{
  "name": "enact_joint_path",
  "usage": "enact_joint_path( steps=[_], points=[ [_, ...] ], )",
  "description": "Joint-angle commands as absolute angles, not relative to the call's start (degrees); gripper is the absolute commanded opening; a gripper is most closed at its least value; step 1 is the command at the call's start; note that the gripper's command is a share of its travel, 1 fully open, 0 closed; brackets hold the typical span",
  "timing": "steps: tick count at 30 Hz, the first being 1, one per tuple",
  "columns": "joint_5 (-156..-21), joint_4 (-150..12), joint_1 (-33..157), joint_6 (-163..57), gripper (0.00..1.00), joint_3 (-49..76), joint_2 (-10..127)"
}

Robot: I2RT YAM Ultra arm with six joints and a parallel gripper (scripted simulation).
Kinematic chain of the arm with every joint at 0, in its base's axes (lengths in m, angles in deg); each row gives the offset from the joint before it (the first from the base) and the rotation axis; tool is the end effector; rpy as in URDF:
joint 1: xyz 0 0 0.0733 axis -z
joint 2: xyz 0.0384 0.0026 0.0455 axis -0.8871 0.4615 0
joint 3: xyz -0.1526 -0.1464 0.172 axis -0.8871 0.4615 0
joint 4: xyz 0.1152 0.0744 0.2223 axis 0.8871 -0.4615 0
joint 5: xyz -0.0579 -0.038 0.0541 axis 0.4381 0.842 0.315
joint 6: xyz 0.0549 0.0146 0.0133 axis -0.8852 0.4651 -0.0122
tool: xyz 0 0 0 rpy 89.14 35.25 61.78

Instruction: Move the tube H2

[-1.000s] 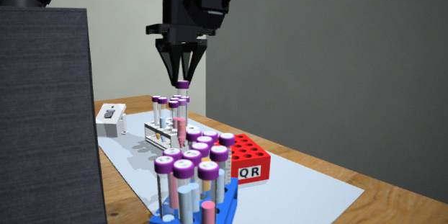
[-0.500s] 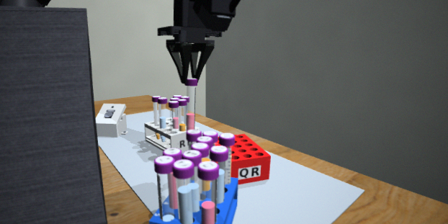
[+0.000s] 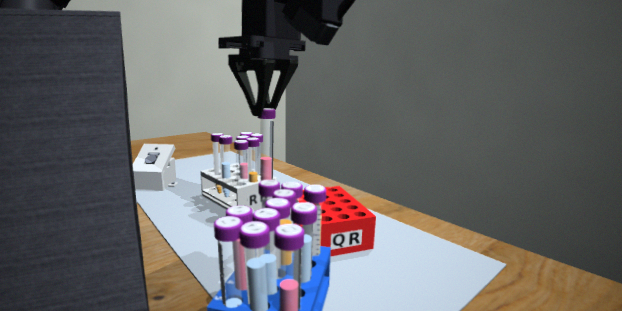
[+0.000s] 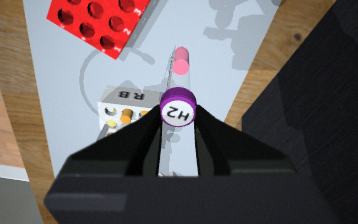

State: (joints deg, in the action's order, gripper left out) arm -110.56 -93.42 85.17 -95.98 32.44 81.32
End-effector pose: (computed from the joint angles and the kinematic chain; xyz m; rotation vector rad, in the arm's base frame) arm 0.2815 -0.1000 0.0360 -1.5866 -2.4118 -0.4965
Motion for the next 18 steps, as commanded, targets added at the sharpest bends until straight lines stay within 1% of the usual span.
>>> enact_joint_path(
  steps=[1,18],
  points=[
    [-109.86,-94.04,85.87,-86.75,0.0,30.98,79.28],
    [-110.04,-94.11,85.96,-59.82,0.0,30.92,80.12]
  ],
)
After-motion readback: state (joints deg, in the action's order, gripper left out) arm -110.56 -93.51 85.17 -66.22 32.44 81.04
